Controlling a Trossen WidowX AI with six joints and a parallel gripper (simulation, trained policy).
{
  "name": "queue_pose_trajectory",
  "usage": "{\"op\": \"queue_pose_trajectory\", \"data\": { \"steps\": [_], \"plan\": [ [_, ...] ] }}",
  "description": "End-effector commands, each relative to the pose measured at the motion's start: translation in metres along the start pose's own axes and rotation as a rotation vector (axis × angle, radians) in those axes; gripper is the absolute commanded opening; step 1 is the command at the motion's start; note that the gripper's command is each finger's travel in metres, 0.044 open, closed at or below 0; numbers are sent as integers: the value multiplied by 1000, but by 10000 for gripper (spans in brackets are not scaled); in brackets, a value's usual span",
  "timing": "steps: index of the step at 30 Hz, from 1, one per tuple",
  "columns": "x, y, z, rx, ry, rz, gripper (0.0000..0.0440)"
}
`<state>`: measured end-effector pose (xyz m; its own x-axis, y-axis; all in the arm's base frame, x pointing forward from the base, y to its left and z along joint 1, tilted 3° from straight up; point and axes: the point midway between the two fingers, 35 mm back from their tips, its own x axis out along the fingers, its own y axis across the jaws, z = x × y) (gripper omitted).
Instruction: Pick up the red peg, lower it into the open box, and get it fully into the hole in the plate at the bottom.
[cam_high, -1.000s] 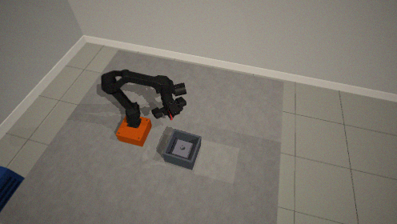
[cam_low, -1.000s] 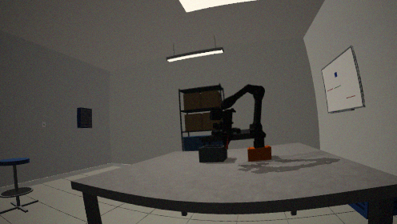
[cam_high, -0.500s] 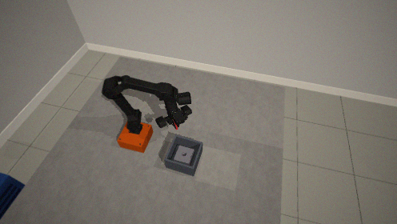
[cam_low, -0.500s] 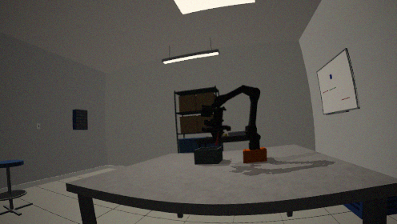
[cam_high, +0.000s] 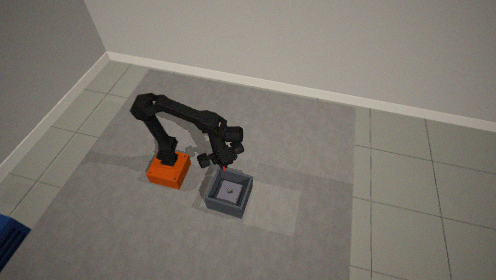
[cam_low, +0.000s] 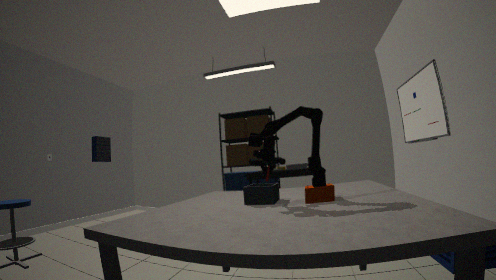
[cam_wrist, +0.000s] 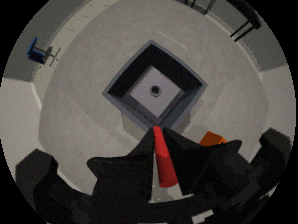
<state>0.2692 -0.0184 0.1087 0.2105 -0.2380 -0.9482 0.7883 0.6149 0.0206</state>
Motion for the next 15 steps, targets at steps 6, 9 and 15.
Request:
{"op": "queue_pose_trajectory", "data": {
  "steps": [6,9,15],
  "plan": [
    [20,-2,29,66,-2,4,1],
    [26,-3,38,88,-3,5,3],
    [38,-6,52,124,7,6,7]
  ]
}}
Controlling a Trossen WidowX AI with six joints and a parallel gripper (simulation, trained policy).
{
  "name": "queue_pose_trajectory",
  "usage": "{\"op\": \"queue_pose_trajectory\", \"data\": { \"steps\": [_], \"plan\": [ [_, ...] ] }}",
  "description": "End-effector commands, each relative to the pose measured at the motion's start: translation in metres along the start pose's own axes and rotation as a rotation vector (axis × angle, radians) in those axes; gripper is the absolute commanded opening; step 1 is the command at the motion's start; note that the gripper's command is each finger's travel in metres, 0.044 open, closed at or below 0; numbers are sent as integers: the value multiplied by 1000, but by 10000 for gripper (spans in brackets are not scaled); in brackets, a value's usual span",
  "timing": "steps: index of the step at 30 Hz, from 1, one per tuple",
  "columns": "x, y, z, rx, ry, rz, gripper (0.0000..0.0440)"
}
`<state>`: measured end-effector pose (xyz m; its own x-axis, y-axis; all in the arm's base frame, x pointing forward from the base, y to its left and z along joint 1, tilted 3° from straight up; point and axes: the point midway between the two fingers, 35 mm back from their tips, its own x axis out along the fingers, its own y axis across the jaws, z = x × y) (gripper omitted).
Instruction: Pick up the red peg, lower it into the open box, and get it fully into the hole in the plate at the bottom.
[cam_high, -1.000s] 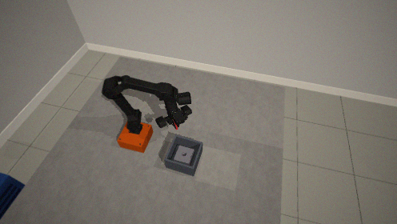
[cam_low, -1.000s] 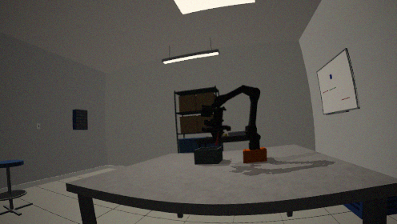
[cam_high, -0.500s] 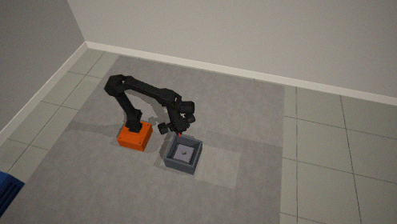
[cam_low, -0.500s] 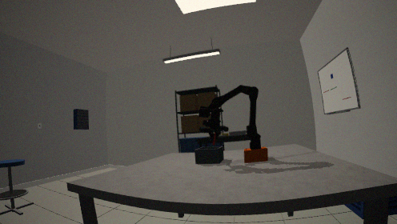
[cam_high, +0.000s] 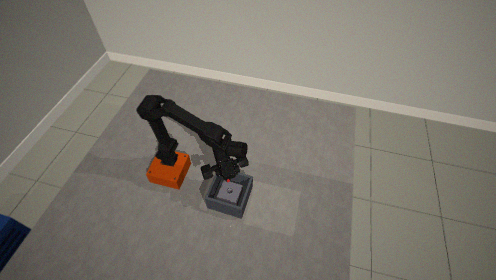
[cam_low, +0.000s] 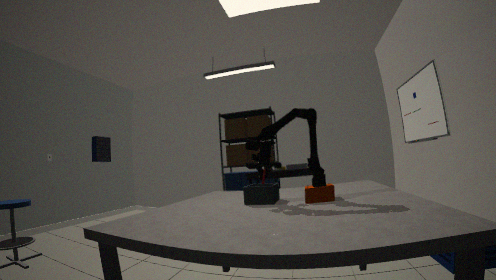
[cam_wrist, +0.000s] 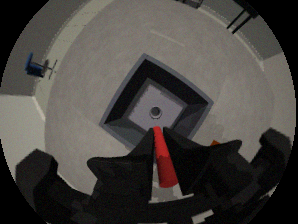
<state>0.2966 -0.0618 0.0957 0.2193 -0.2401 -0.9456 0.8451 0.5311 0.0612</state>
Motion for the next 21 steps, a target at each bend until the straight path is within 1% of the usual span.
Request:
{"op": "queue_pose_trajectory", "data": {
  "steps": [1,12,14,16,20,21],
  "plan": [
    [12,0,9,20,17,-2,8],
    [42,-3,16,45,64,-24,8],
    [49,-4,15,40,73,-33,16],
    [55,-5,14,33,81,-42,50],
    [63,-7,15,10,93,-58,142],
    [65,-8,15,2,99,-65,154]
  ]
}}
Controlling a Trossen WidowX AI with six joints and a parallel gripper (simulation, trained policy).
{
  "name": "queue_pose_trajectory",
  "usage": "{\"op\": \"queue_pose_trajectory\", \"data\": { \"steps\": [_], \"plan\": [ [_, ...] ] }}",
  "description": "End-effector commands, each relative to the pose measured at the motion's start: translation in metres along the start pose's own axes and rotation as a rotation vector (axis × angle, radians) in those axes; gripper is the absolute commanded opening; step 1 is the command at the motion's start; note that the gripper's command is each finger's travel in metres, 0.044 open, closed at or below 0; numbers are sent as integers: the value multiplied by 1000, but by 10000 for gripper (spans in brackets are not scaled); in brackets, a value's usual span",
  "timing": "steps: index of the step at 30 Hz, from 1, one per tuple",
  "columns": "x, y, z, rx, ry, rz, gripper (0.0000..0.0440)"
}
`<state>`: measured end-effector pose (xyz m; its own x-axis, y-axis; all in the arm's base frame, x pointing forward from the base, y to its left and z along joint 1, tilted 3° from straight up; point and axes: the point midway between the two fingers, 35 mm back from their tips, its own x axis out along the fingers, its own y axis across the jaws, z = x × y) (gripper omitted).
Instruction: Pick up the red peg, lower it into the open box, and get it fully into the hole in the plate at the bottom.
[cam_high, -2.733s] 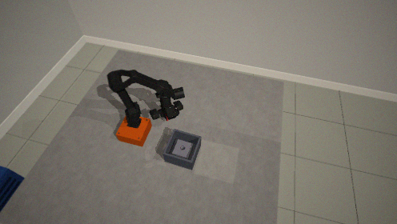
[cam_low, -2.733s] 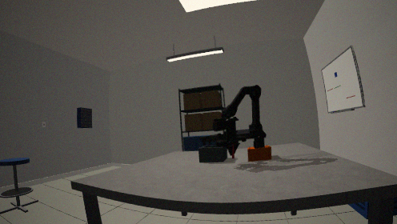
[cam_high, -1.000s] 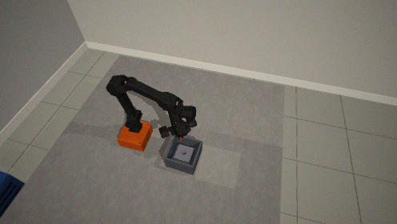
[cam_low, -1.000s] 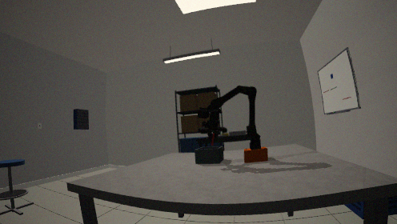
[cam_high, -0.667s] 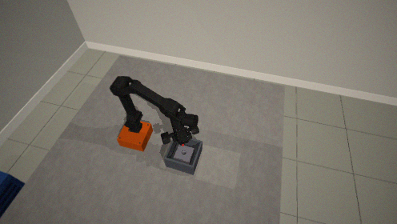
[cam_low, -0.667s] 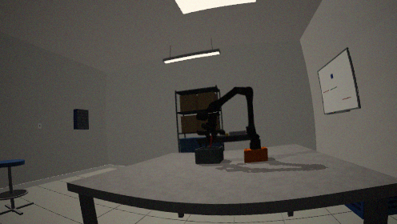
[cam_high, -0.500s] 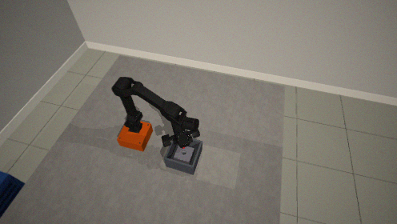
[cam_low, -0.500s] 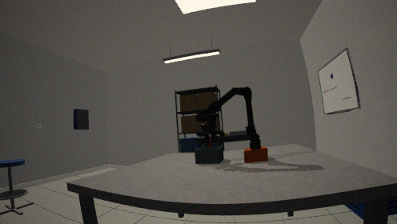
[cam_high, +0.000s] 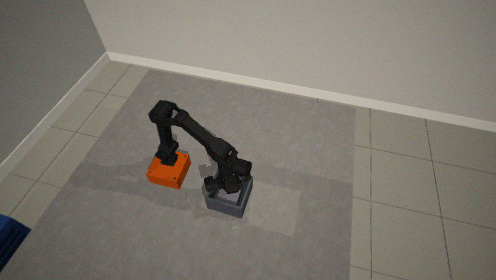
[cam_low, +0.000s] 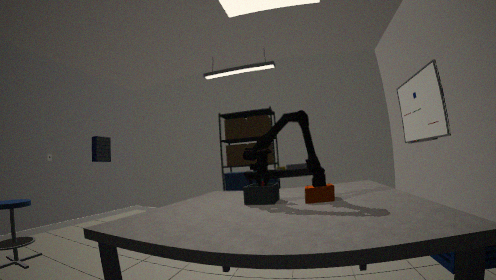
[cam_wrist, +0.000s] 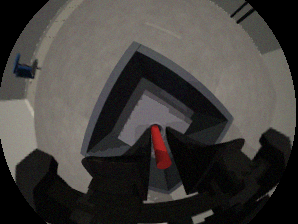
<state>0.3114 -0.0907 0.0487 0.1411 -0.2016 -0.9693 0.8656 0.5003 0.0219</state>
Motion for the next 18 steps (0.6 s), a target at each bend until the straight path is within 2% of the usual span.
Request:
{"op": "queue_pose_trajectory", "data": {
  "steps": [1,3,8,15,18],
  "plan": [
    [12,-2,0,-32,27,-28,157],
    [14,0,3,-39,28,-33,175],
    [15,7,17,-54,13,-30,298],
    [13,14,39,-75,-14,-32,438],
    [12,19,49,-73,-39,-20,440]
  ]
}}
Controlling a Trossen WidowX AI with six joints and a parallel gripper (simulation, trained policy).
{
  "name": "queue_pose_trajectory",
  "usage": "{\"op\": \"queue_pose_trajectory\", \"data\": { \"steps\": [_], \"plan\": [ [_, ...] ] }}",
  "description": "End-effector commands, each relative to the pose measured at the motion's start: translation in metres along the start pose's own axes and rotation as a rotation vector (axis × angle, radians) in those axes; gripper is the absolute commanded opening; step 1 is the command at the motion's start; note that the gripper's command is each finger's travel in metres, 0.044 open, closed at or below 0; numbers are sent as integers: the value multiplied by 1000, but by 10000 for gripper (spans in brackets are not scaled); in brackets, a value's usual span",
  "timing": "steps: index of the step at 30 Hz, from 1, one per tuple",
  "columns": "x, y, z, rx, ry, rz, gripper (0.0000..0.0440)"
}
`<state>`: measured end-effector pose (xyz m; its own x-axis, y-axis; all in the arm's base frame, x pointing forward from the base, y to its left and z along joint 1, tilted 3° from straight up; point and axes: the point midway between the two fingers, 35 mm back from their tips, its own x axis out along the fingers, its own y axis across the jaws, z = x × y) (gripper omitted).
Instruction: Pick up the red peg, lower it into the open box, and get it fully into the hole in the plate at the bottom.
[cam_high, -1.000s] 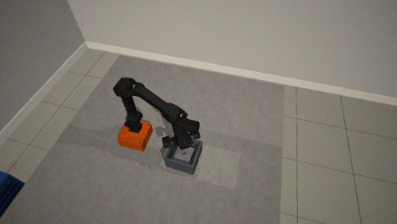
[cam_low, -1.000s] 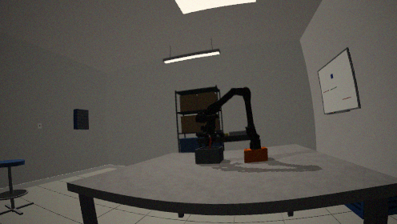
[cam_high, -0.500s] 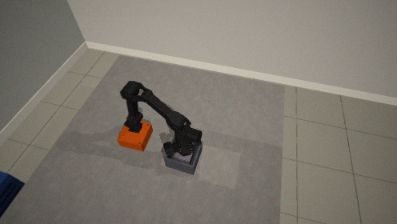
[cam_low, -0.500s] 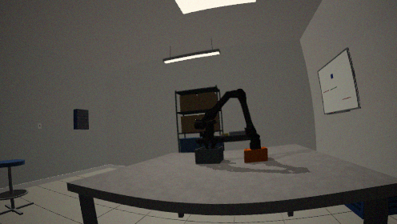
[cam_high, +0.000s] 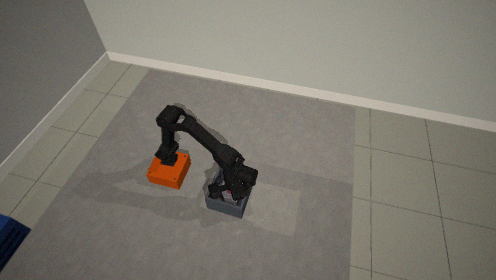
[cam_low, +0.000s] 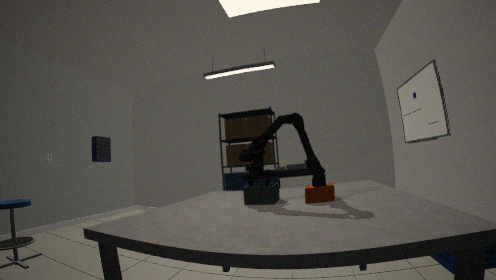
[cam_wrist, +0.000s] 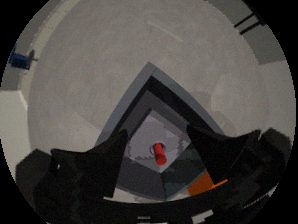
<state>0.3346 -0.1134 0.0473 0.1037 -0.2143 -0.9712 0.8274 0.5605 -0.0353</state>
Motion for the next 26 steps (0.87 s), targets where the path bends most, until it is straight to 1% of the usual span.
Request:
{"op": "queue_pose_trajectory", "data": {
  "steps": [1,14,26],
  "plan": [
    [1,9,23,12,-56,18,440],
    [-9,11,67,44,-165,34,440],
    [-9,11,67,44,-166,34,440]
  ]
}}
